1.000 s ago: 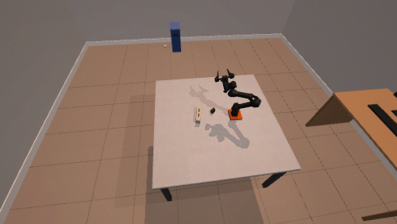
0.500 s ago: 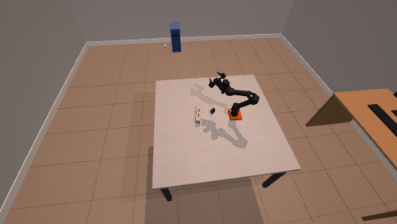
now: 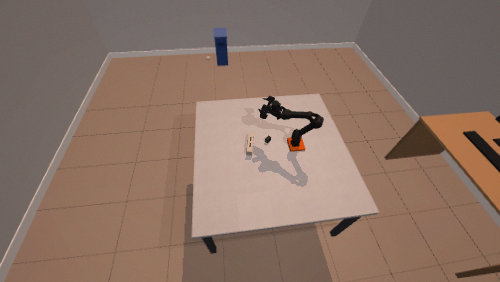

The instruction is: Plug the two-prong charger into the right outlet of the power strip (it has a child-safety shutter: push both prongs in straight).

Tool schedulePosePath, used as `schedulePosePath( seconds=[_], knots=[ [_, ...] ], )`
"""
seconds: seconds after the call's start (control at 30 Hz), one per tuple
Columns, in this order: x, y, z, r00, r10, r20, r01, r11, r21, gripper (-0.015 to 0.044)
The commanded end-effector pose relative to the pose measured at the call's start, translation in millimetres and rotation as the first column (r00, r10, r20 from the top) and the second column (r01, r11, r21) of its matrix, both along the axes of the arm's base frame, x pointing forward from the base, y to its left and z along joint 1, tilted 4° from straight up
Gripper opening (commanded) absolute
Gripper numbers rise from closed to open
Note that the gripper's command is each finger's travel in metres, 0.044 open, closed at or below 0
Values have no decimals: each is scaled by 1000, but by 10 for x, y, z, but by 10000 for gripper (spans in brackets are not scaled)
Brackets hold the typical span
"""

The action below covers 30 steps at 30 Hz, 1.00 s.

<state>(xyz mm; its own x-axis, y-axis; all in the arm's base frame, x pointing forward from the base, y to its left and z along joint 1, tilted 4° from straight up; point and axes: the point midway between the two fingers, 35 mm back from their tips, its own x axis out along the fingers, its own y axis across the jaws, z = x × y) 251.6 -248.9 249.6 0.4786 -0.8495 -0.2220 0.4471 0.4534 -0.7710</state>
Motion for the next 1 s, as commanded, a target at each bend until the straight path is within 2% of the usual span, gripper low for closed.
schedulePosePath(
  seconds=[0.0, 0.5, 0.97],
  knots=[
    [119, 61, -194, 993, 65, -101, -59, 997, 59, 440],
    [287, 447, -943, 851, 332, -407, -197, 920, 340, 440],
    [146, 940, -1478, 602, 590, -539, -199, 764, 614, 440]
  ],
)
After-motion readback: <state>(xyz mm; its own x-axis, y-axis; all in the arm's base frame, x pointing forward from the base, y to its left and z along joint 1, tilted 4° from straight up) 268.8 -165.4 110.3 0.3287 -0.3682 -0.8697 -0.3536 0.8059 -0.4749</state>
